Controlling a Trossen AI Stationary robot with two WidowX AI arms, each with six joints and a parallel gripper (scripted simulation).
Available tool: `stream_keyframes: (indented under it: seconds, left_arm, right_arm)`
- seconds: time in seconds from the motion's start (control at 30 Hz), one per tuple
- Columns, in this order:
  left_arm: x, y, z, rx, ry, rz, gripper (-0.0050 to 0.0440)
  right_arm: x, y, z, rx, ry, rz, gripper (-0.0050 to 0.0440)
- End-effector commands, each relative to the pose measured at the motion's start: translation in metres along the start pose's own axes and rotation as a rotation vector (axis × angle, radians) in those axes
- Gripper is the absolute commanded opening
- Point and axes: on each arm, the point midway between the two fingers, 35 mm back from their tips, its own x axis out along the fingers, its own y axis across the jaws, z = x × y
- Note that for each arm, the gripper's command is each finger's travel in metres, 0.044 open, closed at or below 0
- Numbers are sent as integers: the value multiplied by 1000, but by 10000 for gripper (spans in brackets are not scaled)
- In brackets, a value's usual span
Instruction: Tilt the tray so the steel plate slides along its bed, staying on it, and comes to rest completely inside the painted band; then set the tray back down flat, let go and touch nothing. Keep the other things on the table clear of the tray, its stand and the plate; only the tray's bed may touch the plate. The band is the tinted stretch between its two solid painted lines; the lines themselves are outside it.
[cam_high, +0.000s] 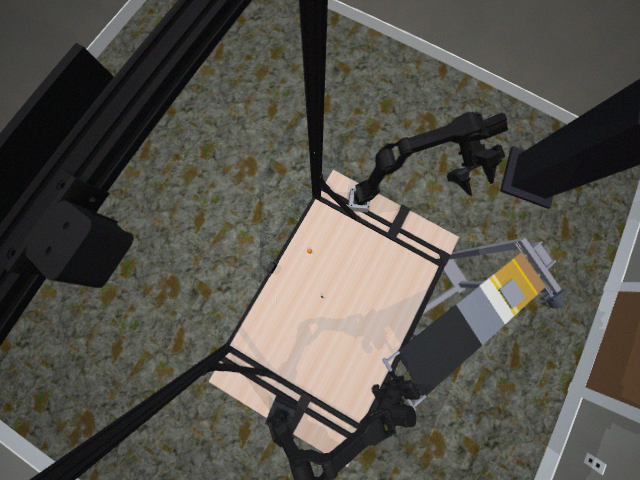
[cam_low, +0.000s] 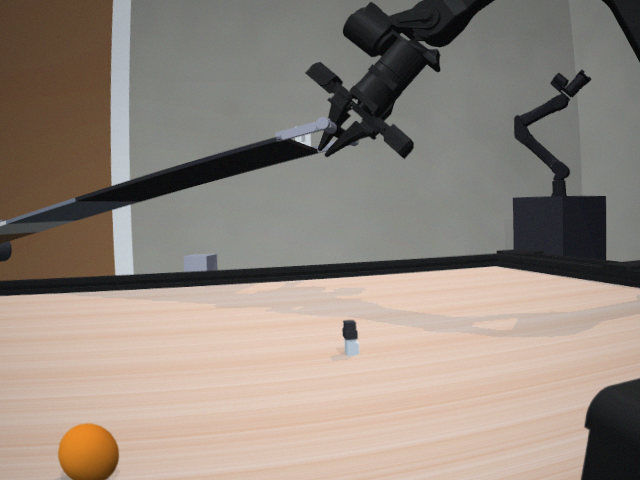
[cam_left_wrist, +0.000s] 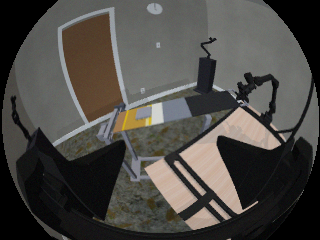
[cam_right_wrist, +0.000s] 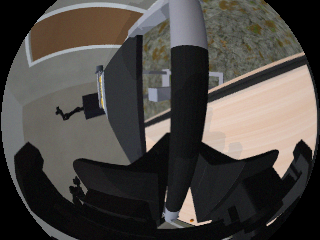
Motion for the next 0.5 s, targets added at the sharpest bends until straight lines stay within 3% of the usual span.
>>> stream_keyframes:
  seconds: [0.0, 0.47]
  left_arm:
    - [0, 0, 0, 1, 0, 0, 440]
    - [0, 0, 0, 1, 0, 0, 440]
  right_arm:
    - [-20, 23, 2, -1, -6, 46, 0]
    - [-37, 49, 2, -1, -6, 86, 0]
